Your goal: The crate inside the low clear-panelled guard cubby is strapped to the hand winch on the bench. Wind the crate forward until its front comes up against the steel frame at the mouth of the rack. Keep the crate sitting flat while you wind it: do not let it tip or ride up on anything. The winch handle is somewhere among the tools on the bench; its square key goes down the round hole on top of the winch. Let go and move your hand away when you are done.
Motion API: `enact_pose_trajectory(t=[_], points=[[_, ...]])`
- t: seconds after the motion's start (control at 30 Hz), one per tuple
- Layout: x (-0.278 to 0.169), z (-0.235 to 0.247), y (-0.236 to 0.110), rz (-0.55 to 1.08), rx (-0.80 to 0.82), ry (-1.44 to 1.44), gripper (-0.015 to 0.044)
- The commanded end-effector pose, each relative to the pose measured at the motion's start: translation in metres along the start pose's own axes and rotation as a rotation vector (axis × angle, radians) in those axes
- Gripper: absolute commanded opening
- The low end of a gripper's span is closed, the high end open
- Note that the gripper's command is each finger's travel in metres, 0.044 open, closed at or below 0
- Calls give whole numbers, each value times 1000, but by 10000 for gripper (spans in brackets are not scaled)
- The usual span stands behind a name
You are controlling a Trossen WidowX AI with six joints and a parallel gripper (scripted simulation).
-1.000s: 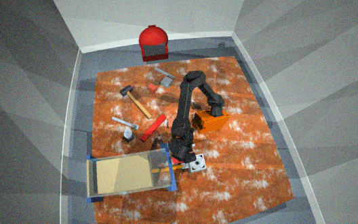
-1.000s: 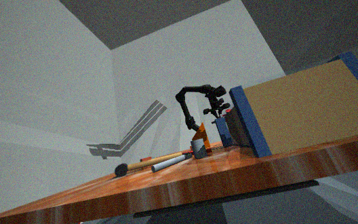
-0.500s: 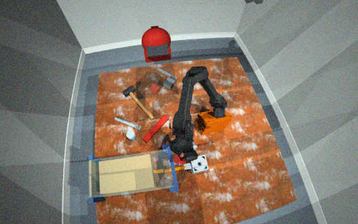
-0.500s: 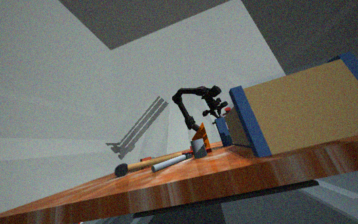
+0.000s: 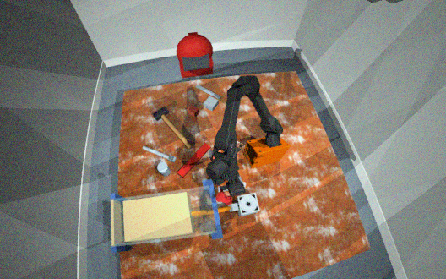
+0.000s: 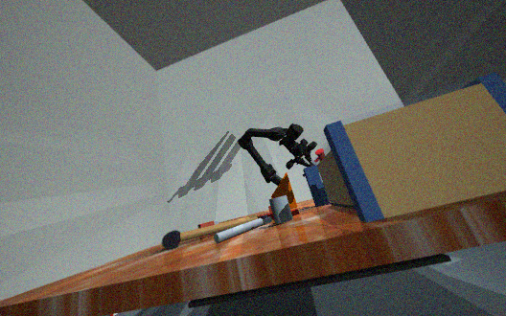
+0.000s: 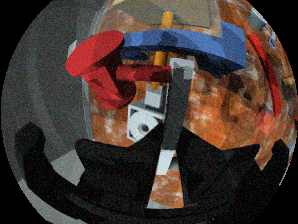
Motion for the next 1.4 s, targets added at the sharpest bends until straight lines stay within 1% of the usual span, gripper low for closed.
enact_pose_trajectory(t=[0.0, 0.1, 0.2, 0.33, 0.83, 0.9, 1.37], points=[[0, -4, -1, 6, 63, -4, 0], [1, -12, 0, 16, 133, -4, 0], [2, -14, 0, 20, 158, -4, 0], [3, -23, 2, 33, 246, -3, 0], [6, -47, 12, 68, 491, -2, 0], [6, -48, 12, 69, 502, -2, 0], [9, -68, 27, 104, 746, 0, 0]])
Point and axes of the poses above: the point midway between the two fingers, 35 mm back from their tips, its own y axis out along the fingers, its own z axis across the jaws, x = y × z, the point moved 10 cm from there along -y, back along the fingers, and after that the axes turned 9 degrees about y, right-handed, at the moved point
